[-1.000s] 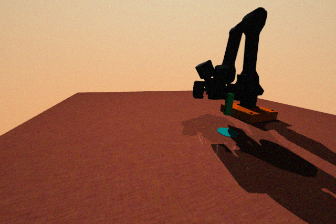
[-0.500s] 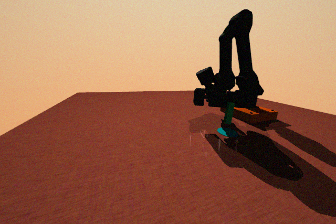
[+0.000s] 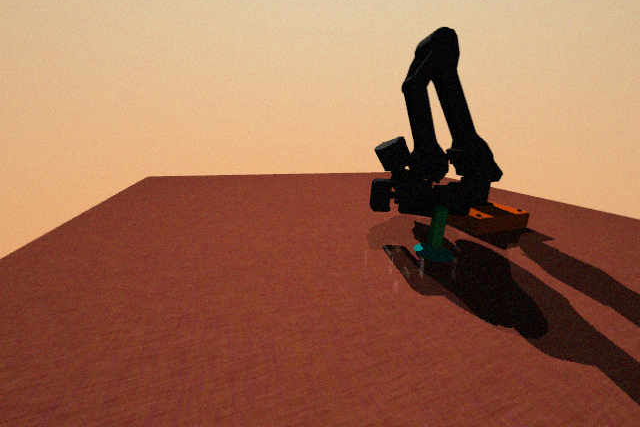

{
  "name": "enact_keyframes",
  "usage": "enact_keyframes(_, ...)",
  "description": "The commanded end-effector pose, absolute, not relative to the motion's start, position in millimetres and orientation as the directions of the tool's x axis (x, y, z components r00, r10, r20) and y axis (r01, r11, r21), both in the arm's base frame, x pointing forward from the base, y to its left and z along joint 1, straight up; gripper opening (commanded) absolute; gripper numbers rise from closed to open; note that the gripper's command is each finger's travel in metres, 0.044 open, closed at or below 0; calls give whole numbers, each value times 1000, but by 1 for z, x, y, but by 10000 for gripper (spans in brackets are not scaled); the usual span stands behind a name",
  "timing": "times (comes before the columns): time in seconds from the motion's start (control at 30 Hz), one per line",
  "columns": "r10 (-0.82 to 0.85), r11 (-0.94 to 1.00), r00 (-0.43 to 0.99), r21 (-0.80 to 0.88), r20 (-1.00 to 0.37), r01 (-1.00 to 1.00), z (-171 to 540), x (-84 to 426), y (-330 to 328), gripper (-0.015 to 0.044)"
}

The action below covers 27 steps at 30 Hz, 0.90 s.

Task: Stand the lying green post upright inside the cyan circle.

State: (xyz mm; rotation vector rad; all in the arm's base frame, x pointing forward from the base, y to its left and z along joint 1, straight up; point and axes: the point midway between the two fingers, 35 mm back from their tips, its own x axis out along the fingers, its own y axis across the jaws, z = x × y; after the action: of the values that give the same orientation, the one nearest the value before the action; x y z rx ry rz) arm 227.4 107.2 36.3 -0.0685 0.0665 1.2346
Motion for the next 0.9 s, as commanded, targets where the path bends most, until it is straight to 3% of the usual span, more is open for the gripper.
enact_keyframes(0.0,939,331,331,-16,-89,-943,30,228,108,23)
enact_keyframes(0.43,939,332,332,-16,-90,-943,27,228,108,23)
enact_keyframes(0.87,939,332,332,-16,-90,-943,27,228,108,364)
